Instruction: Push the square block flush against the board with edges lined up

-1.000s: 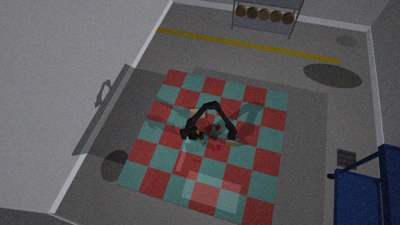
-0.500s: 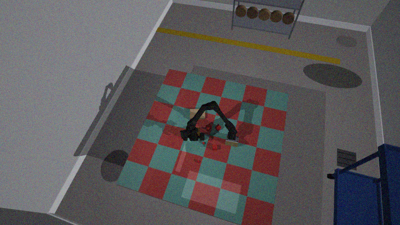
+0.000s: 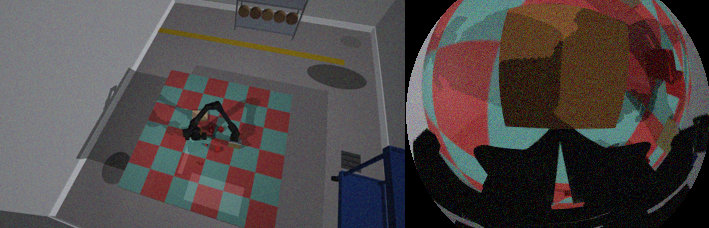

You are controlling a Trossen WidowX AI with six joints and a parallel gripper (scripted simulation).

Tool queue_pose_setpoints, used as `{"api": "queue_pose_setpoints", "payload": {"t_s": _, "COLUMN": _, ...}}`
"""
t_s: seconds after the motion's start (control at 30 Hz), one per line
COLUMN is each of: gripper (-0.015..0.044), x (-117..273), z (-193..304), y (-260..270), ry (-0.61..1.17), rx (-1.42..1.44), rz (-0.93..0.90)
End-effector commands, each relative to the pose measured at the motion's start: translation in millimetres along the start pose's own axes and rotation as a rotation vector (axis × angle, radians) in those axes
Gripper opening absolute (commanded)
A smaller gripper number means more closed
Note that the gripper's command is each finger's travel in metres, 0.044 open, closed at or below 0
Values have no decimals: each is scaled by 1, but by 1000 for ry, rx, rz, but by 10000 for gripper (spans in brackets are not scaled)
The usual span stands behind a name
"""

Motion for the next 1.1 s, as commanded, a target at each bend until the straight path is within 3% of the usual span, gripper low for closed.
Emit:
{"api": "queue_pose_setpoints", "payload": {"t_s": 0.0, "gripper": 0, "x": 2, "z": -9, "y": 0, "ry": -4, "rx": -4, "rz": -6}}
{"api": "queue_pose_setpoints", "payload": {"t_s": 1.07, "gripper": 0, "x": 2, "z": -60, "y": -10, "ry": -8, "rx": -4, "rz": -5}}
Point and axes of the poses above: the point midway between the two fingers, 35 mm back from their tips, its own x axis back along the fingers, its own y axis across the jaws, z = x × y, the point moved 3 cm from there along x, back along the fingers, and after that the axes turned 9 degrees about x, right-handed, at the moved point
